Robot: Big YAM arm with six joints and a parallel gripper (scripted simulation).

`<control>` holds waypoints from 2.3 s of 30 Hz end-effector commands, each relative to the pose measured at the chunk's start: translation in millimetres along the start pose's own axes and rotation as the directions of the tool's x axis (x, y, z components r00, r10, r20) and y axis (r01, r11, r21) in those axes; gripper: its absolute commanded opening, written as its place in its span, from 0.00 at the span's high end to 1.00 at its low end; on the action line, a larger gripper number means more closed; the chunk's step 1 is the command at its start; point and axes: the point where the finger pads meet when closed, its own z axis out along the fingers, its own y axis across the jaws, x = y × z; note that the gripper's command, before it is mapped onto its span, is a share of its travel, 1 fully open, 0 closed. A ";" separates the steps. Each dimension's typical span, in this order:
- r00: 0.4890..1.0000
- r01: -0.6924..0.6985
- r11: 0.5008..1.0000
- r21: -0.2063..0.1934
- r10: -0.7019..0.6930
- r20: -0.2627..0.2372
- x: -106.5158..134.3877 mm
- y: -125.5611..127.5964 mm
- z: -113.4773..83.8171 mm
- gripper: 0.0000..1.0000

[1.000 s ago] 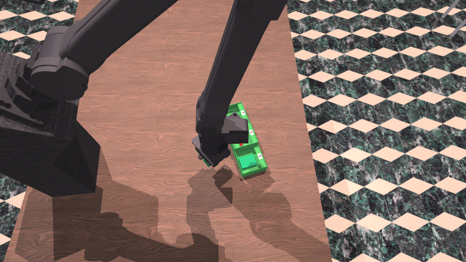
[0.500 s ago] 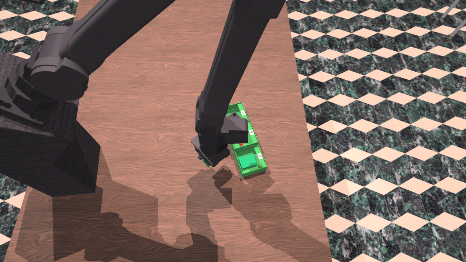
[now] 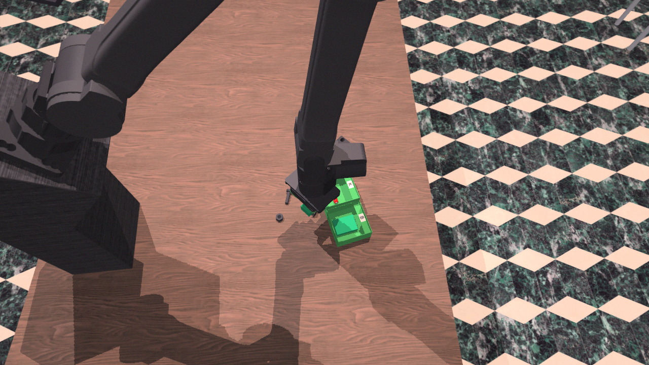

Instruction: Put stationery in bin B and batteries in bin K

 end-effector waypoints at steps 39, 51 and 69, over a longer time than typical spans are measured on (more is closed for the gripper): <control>0.443 0.896 0.443 -0.024 -0.896 0.009 -62.0 7.5 4.0 0.79; 0.445 0.896 0.445 -0.008 -0.896 0.006 -72.2 0.1 1.9 0.79; 0.448 0.894 0.448 0.007 -0.894 0.004 -74.0 -2.9 14.5 0.79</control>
